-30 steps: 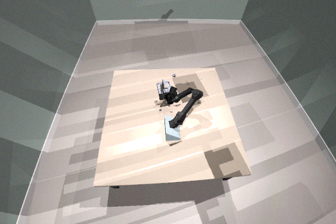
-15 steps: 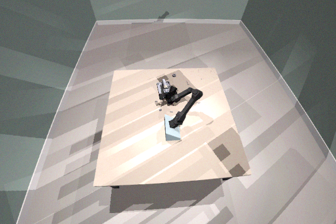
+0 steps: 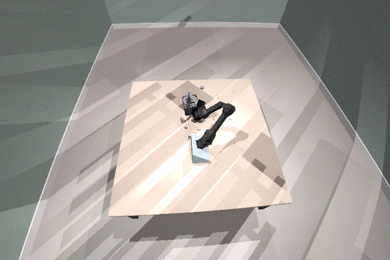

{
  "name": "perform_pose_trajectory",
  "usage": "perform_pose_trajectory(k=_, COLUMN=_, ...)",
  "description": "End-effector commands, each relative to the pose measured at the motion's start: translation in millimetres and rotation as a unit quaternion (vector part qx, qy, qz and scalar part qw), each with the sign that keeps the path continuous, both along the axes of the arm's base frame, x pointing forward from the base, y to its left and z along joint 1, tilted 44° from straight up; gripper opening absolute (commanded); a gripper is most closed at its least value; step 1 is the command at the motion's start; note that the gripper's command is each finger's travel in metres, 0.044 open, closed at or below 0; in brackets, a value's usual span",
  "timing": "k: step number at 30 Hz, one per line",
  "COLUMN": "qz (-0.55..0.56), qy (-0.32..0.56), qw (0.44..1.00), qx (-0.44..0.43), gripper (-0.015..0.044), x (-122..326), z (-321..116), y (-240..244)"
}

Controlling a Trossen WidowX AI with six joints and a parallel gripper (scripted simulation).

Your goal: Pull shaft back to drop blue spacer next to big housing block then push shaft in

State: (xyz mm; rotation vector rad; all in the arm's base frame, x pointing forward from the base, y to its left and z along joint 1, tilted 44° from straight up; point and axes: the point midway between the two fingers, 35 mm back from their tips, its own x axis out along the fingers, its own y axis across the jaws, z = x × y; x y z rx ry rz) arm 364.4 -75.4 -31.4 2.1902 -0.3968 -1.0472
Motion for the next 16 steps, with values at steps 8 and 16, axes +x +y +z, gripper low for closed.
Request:
perform_pose_trajectory(k=8, qz=0.0, qy=0.0, qw=1.0, qx=0.0, gripper=0.0105, x=0.0, z=0.0, y=0.0)
perform_pose_trajectory(k=16, qz=0.0, qy=0.0, qw=1.0, qx=0.0, gripper=0.0315, x=0.0, z=0.0, y=0.0)
